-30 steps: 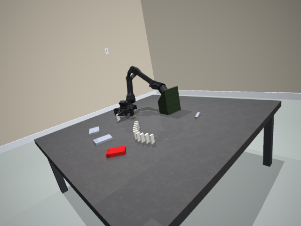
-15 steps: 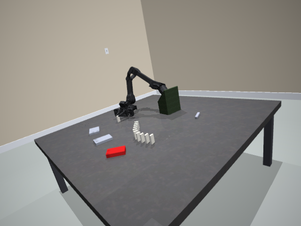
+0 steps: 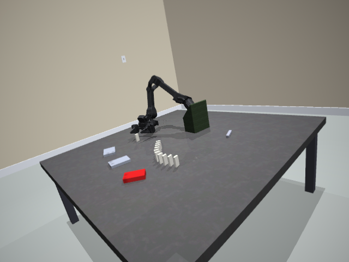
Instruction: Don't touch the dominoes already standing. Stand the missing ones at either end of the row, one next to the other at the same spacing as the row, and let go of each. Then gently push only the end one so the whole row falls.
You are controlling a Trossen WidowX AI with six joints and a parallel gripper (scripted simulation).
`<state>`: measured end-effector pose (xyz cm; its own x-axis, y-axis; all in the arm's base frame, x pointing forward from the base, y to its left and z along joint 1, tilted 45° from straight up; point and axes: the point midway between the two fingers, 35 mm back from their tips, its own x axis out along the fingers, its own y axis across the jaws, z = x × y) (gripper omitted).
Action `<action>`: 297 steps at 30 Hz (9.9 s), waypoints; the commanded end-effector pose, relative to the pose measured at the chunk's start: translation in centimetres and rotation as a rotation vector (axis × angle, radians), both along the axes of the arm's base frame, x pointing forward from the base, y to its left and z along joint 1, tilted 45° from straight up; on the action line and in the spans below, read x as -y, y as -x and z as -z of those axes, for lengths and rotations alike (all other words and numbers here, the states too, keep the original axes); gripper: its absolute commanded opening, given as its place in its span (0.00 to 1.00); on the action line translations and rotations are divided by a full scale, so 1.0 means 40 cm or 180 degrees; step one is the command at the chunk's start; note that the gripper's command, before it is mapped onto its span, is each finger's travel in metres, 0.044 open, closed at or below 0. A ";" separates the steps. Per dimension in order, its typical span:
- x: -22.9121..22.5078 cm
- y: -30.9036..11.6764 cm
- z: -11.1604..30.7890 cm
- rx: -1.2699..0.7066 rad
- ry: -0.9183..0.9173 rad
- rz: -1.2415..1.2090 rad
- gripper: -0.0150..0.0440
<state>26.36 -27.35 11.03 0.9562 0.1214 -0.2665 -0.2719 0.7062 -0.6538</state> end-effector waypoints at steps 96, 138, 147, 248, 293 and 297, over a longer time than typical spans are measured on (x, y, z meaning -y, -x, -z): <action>-0.002 -0.069 0.023 -0.0460 -0.2238 0.6202 0.44; -0.676 -0.119 0.217 -0.4125 0.2403 0.1895 0.44; -0.649 -0.123 0.249 -0.4124 0.2396 0.1886 0.44; -0.520 -0.037 0.276 -0.1647 -0.1032 0.5424 0.25; -0.387 -0.035 0.428 -0.1640 -0.1025 0.5425 0.25; -0.395 -0.048 0.436 -0.1641 -0.1027 0.5424 0.25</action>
<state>28.02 -11.66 -6.10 -0.0828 -0.6963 -0.7130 0.6975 0.4705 -0.5405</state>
